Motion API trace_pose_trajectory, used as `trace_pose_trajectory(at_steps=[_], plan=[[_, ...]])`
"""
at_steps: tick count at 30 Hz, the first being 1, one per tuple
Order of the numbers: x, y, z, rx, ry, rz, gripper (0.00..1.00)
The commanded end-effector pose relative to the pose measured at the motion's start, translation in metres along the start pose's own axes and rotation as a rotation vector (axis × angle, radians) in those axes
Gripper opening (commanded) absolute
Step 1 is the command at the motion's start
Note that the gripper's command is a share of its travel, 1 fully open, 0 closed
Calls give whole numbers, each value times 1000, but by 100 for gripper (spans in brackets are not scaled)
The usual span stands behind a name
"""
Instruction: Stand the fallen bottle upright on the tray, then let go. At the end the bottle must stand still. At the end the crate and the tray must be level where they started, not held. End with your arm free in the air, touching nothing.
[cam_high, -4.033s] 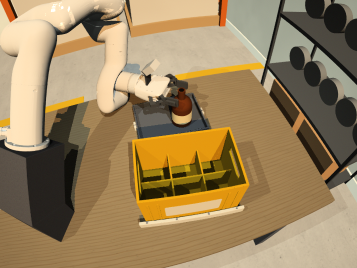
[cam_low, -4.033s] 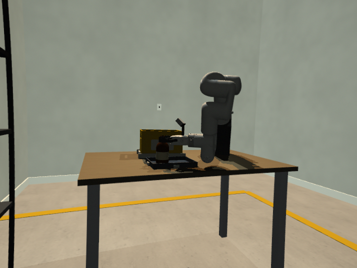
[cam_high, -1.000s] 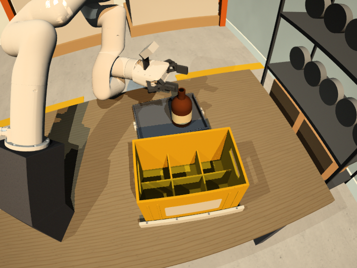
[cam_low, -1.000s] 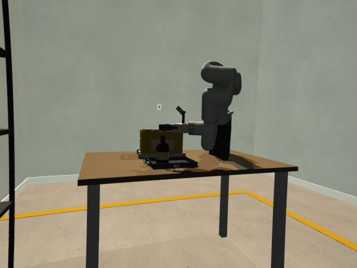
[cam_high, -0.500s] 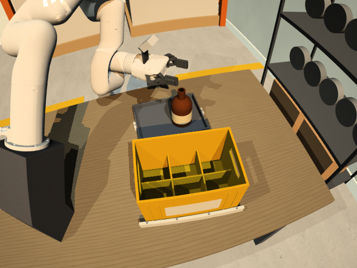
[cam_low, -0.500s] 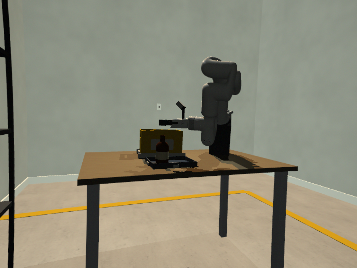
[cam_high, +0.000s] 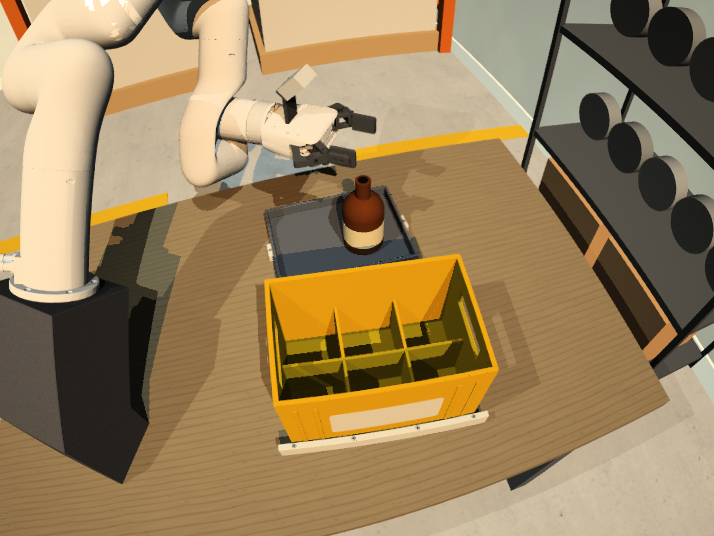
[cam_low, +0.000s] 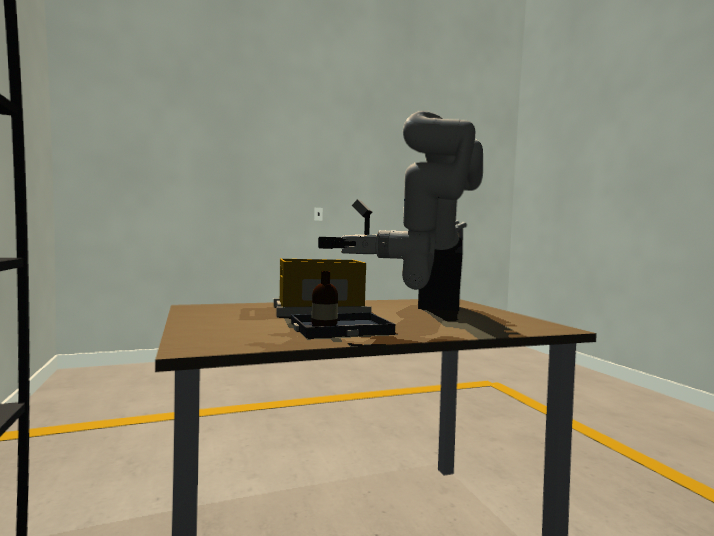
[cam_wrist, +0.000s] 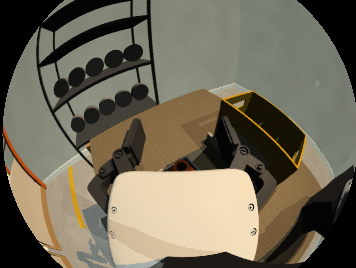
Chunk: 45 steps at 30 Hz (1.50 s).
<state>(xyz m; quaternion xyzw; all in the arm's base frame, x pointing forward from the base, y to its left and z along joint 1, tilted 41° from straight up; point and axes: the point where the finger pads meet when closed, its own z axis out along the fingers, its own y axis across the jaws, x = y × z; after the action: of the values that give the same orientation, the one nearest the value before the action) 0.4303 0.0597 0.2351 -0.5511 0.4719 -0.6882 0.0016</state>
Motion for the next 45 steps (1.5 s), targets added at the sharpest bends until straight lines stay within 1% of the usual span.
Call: trace_pose_trajectory(at_steps=[1,2,45], plan=[[1,0,0,0,1,1,100],[1,0,0,0,1,1,0],[1,0,0,0,1,1,0]])
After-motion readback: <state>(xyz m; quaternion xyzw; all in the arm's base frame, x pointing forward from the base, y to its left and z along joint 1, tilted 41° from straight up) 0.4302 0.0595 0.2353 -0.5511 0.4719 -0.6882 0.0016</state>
